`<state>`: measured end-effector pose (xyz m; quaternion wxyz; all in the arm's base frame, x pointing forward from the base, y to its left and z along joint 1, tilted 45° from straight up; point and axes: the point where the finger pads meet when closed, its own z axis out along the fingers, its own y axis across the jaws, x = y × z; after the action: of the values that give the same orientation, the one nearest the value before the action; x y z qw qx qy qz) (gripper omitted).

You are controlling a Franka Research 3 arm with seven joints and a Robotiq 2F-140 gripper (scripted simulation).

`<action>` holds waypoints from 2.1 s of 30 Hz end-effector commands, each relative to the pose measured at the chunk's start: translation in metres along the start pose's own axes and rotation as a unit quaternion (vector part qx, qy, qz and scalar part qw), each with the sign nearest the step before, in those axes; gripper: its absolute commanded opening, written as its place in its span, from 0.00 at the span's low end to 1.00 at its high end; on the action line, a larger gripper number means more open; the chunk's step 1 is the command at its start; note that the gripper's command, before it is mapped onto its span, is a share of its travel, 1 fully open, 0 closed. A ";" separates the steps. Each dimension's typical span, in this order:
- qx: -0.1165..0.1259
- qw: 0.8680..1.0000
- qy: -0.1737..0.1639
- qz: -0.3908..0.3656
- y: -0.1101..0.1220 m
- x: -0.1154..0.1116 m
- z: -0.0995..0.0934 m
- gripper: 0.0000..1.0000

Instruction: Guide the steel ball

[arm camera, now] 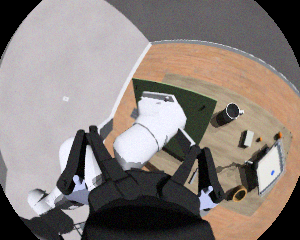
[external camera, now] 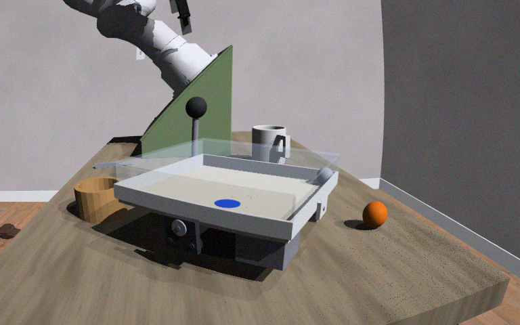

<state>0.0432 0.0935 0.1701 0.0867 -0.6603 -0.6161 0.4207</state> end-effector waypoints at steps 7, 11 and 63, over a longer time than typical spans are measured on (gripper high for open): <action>0.000 1.000 0.000 0.000 0.000 0.000 0.000 1.00; 0.000 1.000 0.000 0.000 0.000 0.000 0.000 1.00; -0.338 0.926 -0.167 0.009 0.420 -0.053 -0.131 1.00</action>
<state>0.4410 0.0018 0.0127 -0.2467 -0.5764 -0.7186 0.3007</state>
